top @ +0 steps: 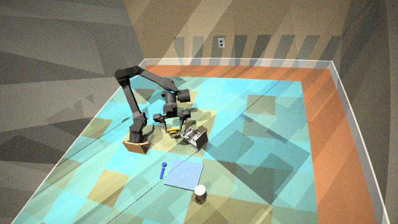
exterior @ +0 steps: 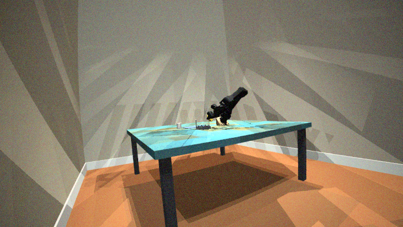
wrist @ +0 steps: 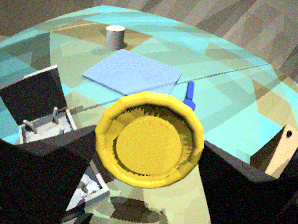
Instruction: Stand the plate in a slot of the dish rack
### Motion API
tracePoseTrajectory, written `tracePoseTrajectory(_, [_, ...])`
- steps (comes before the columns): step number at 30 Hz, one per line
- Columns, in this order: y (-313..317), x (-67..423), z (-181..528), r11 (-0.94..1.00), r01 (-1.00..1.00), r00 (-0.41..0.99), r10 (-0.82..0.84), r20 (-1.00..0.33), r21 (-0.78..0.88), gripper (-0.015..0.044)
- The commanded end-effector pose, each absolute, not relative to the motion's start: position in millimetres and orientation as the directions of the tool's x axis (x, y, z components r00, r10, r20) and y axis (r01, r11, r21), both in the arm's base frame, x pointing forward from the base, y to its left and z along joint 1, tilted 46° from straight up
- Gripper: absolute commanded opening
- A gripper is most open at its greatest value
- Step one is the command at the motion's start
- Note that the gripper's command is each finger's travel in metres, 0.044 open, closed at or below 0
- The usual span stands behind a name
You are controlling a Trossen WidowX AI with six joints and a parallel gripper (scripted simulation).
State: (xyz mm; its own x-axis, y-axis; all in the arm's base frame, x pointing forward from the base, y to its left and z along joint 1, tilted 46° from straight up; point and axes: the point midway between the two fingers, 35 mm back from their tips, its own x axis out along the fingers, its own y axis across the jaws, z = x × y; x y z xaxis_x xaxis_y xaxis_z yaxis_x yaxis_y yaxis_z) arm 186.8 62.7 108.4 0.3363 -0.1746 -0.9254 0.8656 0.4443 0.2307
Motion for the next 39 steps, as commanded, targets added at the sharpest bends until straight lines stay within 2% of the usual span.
tracePoseTrajectory(1, [63.5, 188.3, 106.5, 0.483, 0.835, 0.401, -0.206, -0.893, 0.263, 0.0000])
tracePoseTrajectory(23, [84.1, 197.0, 124.2, 0.647, 0.578, 0.768, -0.223, -0.601, 0.498, 0.0000])
tracePoseTrajectory(39, [99.0, 188.3, 145.4, 0.676, 0.349, 0.929, -0.158, -0.334, 0.650, 0.0000])
